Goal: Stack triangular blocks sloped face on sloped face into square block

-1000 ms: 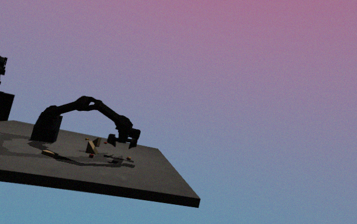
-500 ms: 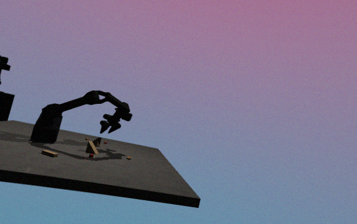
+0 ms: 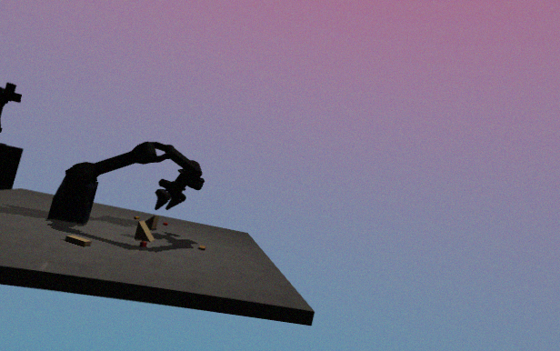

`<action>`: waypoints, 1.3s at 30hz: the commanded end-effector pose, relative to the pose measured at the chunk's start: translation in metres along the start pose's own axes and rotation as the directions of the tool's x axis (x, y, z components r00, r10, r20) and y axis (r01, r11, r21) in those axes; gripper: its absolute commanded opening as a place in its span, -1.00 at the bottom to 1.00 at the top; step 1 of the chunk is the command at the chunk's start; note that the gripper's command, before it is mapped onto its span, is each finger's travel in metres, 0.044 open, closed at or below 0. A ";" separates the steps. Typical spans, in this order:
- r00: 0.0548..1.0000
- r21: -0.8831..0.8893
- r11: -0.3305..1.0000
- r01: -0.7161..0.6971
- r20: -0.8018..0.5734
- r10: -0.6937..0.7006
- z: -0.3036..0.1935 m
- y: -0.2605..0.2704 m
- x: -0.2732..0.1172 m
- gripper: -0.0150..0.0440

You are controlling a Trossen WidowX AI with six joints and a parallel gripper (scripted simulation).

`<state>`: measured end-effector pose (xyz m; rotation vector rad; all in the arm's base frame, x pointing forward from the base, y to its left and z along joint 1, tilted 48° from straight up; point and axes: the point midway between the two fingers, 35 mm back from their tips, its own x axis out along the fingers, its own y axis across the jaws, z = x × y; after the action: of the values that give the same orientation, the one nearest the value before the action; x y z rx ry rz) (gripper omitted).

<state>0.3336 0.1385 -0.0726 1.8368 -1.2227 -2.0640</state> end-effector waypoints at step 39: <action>1.000 -0.008 1.000 -0.015 0.002 0.015 -0.003 -0.004 0.073 1.00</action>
<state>0.3238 0.1045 -0.1241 1.8373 -1.2214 -2.0599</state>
